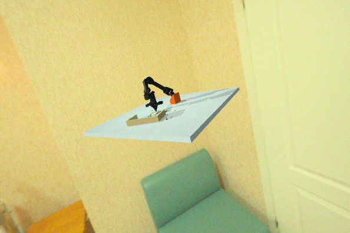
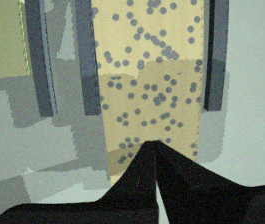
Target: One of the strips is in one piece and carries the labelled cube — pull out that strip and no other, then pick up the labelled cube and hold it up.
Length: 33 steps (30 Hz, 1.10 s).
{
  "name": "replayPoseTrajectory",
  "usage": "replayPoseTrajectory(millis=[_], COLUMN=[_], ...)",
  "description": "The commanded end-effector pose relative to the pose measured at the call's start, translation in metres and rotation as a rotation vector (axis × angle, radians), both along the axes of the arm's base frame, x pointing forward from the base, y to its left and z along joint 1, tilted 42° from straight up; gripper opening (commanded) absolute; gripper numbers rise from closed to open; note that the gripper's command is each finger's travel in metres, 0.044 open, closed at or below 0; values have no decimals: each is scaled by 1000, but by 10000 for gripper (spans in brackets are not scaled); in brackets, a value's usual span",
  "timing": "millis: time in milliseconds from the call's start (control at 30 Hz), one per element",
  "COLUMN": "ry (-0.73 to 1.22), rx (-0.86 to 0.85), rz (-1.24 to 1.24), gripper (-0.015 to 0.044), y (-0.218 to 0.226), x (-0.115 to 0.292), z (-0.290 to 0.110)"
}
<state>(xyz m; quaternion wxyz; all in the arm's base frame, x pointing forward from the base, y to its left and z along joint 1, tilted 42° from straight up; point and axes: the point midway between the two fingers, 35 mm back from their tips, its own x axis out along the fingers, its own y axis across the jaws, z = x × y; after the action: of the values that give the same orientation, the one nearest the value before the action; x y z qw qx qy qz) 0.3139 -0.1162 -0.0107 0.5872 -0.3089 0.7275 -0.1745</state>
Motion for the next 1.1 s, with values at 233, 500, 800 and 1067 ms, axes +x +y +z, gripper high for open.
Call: replayPoseTrajectory(millis=[233, 500, 800, 1067], ry=[20, 20, 21, 22], rx=[-3, -3, -3, -3], rz=[-4, -4, -4, -4], gripper=[0, 0, 0, 0], y=[-4, -5, -6, -7], x=[-22, -34, -48, -59], z=[1, 4, 8, 11])
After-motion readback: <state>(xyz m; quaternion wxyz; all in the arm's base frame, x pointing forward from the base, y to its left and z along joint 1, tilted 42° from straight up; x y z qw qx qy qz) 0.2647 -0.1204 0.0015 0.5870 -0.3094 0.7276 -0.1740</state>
